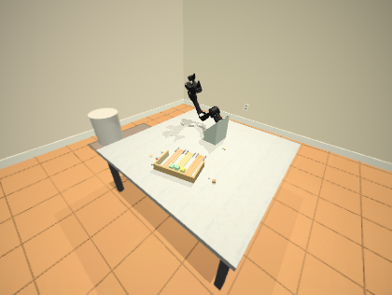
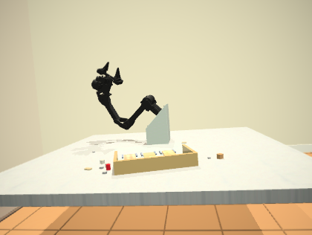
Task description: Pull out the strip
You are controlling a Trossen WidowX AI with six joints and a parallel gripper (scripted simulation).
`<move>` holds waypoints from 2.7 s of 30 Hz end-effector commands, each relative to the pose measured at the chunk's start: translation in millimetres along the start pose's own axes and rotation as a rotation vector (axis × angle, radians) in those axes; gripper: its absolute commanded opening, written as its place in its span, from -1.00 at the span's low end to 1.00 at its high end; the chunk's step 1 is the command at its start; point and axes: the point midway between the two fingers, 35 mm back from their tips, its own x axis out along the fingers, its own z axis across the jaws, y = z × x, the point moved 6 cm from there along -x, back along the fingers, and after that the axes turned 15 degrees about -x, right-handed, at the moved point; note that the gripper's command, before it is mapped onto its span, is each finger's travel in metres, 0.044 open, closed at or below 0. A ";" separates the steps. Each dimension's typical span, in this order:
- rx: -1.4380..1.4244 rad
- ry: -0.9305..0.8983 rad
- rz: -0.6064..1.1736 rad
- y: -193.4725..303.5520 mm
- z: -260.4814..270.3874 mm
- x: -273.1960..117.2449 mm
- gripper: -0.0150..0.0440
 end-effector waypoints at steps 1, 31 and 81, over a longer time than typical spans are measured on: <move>0.000 0.010 -0.002 0.0 -0.9 2.7 0.86; -0.811 0.999 -0.231 -76.0 -234.6 227.3 0.86; -1.183 2.100 0.838 -110.2 -499.5 97.7 0.06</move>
